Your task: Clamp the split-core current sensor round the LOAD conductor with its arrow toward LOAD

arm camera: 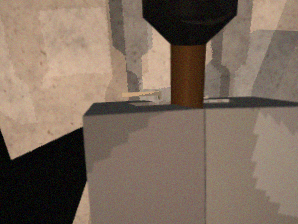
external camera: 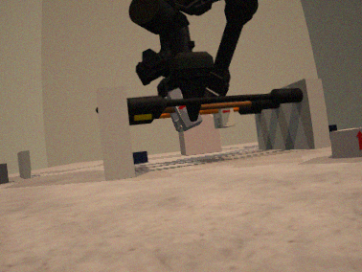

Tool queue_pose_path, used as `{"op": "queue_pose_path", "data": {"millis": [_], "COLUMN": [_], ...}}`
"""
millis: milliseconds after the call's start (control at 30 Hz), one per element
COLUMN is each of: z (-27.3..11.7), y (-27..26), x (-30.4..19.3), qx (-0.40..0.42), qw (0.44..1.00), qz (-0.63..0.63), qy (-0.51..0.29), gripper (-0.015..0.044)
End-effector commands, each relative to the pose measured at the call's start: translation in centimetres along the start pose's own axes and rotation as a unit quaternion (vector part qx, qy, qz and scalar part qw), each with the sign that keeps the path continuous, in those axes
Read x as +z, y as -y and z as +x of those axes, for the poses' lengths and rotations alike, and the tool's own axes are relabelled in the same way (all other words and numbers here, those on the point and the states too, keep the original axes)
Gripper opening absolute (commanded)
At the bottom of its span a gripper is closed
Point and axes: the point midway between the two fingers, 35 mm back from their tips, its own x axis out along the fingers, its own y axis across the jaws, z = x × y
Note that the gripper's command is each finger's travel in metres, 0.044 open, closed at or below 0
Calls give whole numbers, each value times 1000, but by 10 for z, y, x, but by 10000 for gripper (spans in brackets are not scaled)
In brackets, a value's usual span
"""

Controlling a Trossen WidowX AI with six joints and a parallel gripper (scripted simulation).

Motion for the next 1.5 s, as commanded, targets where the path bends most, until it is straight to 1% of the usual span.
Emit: {"op": "queue_pose_path", "data": {"millis": [0,1267,1467], "z": [-8,-5,-5], "y": [1,1,1], "x": [9,6,6], "qx": [6,4,4], "qw": [1000,1000,1000], "qz": [4,3,3], "qy": [13,9,9], "gripper": [0,0,157]}}
